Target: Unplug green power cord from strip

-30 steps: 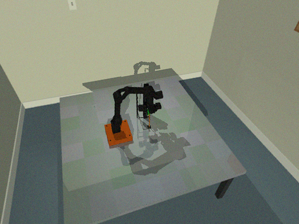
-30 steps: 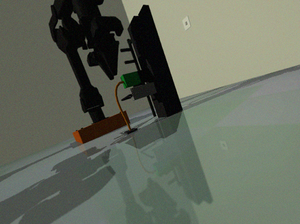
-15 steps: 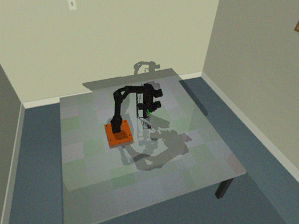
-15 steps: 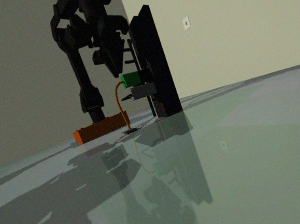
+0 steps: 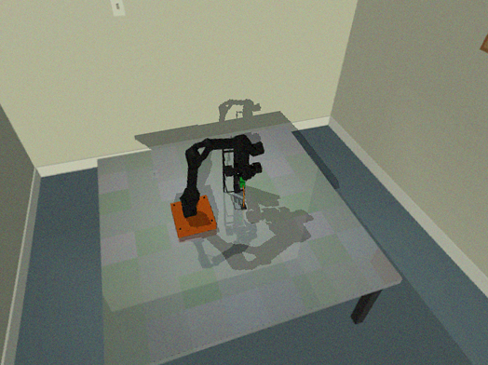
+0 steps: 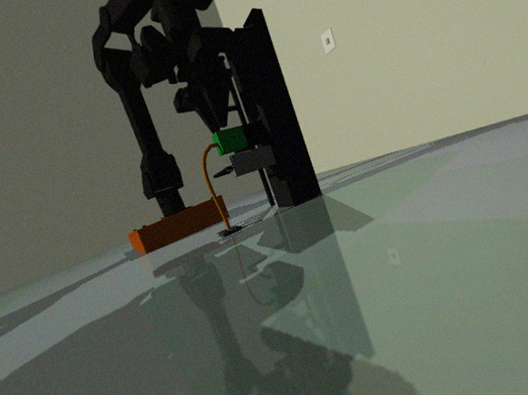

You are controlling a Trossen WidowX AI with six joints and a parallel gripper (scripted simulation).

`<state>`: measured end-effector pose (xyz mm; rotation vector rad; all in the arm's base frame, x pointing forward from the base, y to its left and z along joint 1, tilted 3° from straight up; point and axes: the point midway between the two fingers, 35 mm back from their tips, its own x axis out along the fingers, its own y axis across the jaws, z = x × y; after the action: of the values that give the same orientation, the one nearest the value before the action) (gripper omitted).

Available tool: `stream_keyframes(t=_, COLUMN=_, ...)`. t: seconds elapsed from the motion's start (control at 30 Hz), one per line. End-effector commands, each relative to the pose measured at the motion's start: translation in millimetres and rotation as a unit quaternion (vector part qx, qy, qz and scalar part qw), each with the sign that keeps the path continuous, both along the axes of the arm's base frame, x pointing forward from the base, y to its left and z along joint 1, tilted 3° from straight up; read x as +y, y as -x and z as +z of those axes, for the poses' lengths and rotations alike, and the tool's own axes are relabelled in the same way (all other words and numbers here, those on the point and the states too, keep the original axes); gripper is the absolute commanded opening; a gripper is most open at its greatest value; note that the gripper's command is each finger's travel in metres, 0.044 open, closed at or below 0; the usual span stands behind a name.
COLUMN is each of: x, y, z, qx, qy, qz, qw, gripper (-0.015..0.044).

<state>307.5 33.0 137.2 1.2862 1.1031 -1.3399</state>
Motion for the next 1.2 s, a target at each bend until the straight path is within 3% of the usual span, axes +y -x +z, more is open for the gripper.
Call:
stream_keyframes(t=0.0, x=1, y=0, z=-2, qx=0.002, qy=0.001, qz=-0.003, qw=1.000, gripper=0.0160)
stream_keyframes(t=0.4, x=1, y=0, z=-12, qx=0.002, qy=0.001, qz=-0.003, qw=1.000, gripper=0.0160)
stream_keyframes(t=0.5, x=1, y=0, z=-9, qx=0.000, qy=0.000, qz=0.000, qw=1.000, gripper=0.0081)
stream_keyframes(t=0.83, x=1, y=0, z=-9, qx=0.000, qy=0.000, qz=0.000, qw=1.000, gripper=0.0000)
stream_keyframes(t=1.17, x=-13, y=0, z=-9, qx=0.000, qy=0.001, qz=-0.001, qw=1.000, gripper=0.0000)
